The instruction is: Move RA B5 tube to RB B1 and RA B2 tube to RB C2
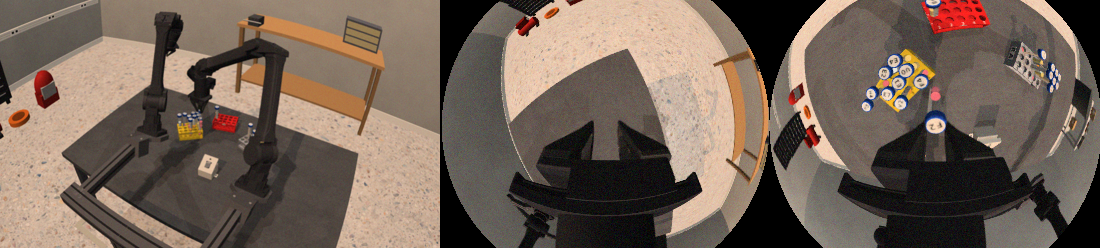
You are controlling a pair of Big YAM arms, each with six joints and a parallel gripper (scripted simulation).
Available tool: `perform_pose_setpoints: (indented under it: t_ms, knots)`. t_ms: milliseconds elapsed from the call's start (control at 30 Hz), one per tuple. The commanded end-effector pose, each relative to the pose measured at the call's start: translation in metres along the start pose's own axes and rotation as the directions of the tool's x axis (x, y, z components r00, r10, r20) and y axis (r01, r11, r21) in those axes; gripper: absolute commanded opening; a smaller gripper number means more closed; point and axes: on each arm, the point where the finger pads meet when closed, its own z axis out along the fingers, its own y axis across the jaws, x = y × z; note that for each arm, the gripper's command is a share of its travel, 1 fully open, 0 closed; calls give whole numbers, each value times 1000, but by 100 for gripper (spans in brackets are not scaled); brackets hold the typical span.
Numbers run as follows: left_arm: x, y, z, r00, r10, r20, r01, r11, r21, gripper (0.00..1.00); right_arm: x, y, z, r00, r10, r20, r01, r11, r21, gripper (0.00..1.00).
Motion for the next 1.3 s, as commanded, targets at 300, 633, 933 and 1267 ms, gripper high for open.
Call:
perform_pose_setpoints:
  t_ms: [300,633,933,1267]
  knots:
    - [-15,-5,-13,999,-13,30,13,1000,22,30,25,43,-11,1000,16,12,-16,1000,-24,0]
    - [-15,-5,-13,999,-13,30,13,1000,22,30,49,62,-13,1000,16,11,-16,1000,-25,0]
    - [-15,-5,-13,999,-13,30,13,1000,22,30,28,64,-19,998,55,17,-54,998,-35,0]
    - [-15,-5,-13,999,-13,30,13,1000,22,30,22,74,-8,1000,24,8,-24,1000,-14,0]
